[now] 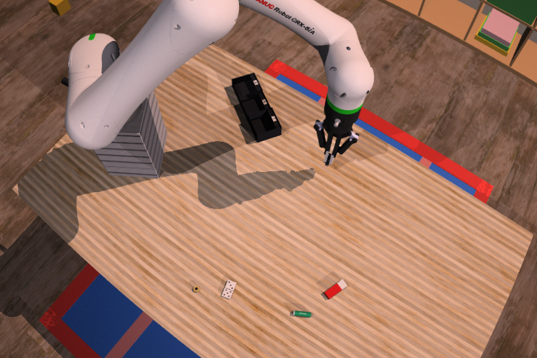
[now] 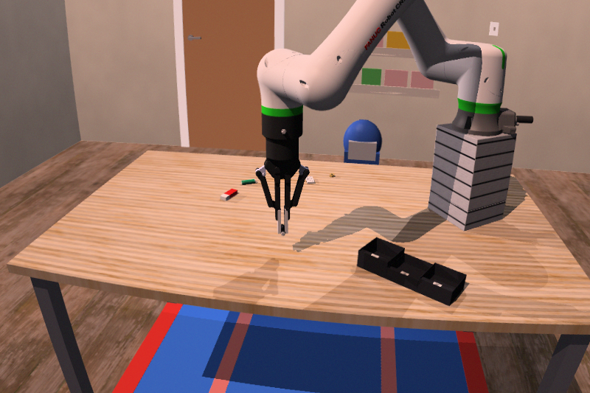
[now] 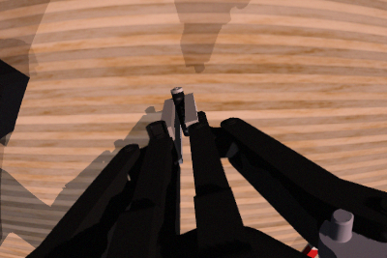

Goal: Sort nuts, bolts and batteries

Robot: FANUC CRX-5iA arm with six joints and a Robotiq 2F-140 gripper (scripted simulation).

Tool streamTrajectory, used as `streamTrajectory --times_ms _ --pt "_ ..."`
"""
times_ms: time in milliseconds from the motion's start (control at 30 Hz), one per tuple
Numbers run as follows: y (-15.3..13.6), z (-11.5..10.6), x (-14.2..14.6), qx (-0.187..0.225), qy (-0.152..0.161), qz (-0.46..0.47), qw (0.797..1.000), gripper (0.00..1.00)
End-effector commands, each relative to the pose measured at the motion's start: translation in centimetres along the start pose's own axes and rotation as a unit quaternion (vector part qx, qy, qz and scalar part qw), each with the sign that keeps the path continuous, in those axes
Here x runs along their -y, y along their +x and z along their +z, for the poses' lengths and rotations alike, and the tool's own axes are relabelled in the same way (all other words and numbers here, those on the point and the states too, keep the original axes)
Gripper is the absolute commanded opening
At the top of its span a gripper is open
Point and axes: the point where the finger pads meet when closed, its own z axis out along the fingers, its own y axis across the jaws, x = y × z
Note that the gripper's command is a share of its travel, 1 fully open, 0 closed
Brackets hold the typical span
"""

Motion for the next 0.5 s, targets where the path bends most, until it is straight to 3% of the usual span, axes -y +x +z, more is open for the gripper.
streamTrajectory --times_ms 0,467 --pt "1.3 -0.1 2.8 0.000 -0.003 0.000 1.000 0.12" --pt "4.1 0.0 9.4 0.000 -0.003 0.000 1.000 0.12"
